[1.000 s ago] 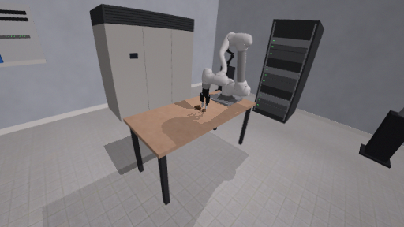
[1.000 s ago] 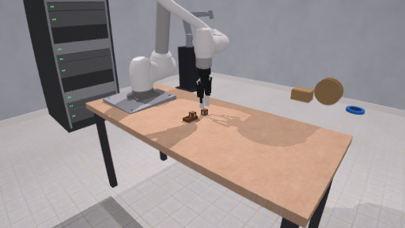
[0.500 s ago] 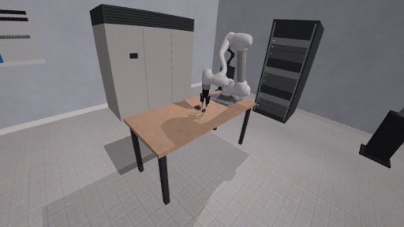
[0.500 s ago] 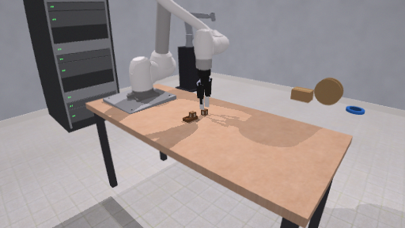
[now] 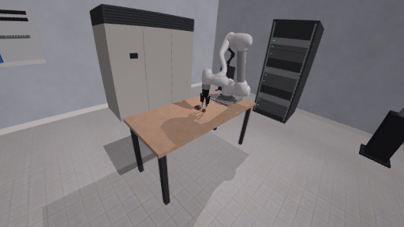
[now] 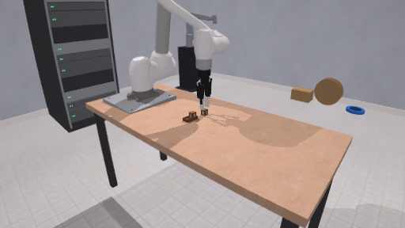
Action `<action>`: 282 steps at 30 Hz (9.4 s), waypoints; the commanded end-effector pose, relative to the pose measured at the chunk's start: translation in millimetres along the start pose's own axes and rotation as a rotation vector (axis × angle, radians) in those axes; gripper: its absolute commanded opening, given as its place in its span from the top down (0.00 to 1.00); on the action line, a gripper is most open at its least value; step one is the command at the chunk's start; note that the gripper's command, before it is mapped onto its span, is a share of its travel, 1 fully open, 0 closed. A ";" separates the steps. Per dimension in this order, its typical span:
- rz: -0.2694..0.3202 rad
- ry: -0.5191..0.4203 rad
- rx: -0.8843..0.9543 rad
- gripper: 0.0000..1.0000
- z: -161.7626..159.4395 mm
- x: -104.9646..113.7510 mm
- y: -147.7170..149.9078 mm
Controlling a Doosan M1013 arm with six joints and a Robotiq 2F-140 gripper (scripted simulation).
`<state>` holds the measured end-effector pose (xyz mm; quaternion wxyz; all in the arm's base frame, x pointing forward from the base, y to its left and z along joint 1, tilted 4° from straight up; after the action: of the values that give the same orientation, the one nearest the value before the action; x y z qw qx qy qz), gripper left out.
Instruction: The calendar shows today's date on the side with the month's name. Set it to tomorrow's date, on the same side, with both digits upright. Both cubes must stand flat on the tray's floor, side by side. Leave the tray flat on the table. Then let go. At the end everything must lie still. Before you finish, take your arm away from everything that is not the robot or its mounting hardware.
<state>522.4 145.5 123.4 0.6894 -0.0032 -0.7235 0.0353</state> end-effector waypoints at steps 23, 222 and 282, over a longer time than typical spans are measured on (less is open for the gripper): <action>0.000 0.000 0.000 0.71 0.0 0.7 0.0; -0.163 -0.768 0.000 0.83 59.7 -55.5 -12.7; -0.163 -0.768 0.000 0.83 59.7 13.8 -12.7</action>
<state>462.9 130.5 130.0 0.3685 0.0686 -0.9268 -0.0214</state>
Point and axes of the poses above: the point where the finger pads meet when closed, its own x axis back along the fingers, its own y axis across the jaws, z = x × y, the point moved 6 cm from there along x, back along the fingers, and after that the axes turned 12 degrees about -x, right-handed, at the moved point
